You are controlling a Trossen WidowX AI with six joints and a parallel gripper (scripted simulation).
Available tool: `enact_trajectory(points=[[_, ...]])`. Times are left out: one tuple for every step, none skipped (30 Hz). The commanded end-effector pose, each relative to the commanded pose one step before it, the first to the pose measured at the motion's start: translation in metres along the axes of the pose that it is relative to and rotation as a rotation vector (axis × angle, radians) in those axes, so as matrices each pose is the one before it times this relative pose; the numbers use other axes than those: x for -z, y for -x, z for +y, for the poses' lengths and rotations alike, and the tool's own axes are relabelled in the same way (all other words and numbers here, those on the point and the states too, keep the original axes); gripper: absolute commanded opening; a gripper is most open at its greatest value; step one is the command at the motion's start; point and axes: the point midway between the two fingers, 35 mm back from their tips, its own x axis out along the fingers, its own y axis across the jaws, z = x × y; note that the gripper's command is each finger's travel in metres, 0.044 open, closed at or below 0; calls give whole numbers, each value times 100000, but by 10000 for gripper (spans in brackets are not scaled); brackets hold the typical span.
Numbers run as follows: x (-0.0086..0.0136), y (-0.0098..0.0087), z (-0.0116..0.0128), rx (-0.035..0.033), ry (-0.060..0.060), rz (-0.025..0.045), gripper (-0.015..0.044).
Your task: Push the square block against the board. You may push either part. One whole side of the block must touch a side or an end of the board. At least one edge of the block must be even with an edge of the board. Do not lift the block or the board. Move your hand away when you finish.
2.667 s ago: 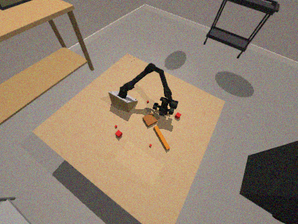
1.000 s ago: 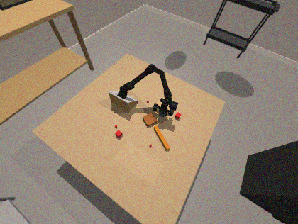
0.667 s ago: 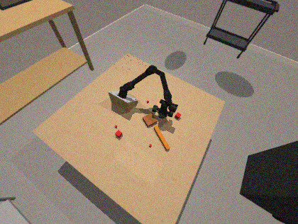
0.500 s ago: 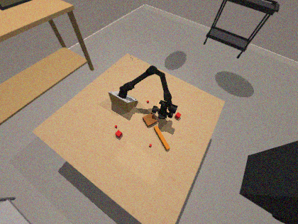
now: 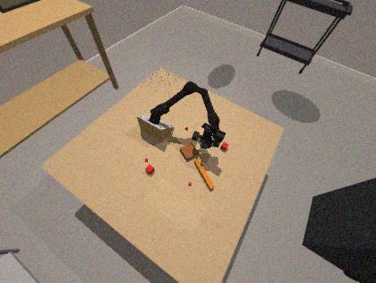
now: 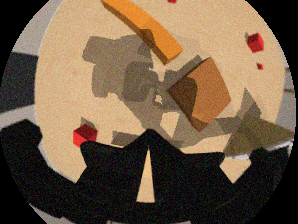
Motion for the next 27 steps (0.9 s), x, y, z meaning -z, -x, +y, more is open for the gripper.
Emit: enact_trajectory(points=[[416, 440, -141, 923, 733, 627, 0], [27, 0, 17, 3, 578, -8, 0], [82, 0, 51, 10, 1733, -24, 0], [136, -1, 87, 16, 2888, -38, 0], [161, -1, 109, 20, 3479, -44, 0], [158, -1, 114, 21, 3479, -43, 0], [155, -1, 118, 22, 3479, -41, 0], [152, -1, 123, 22, 3479, -39, 0], [149, -1, 128, 22, 3479, -37, 0], [145, -1, 132, 23, 3479, -36, 0], [142, -1, 136, 23, 3479, -34, 0], [138, 0, 141, 23, 3479, -32, 0], [134, 0, 145, 23, 3479, -31, 0], [130, 0, 149, 23, 3480, -29, 0], [126, 0, 153, 23, 3480, -27, 0], [122, 0, 157, 23, 3480, -26, 0], [118, 0, 161, 23, 3480, -24, 0], [113, 0, 164, 22, 3480, -23, 0], [109, 0, 168, 22, 3480, -21, 0], [104, 0, 171, 21, 3480, -20, 0], [100, 0, 174, 21, 3479, -18, 0], [107, -7, 182, 62, 3456, -47, 0], [101, -6, 185, 62, 3454, -45, 0], [96, -6, 189, 61, 3454, -42, 0], [91, -6, 192, 61, 3453, -40, 0], [86, -6, 195, 60, 3453, -38, 0], [81, -6, 197, 60, 3453, -36, 0]])
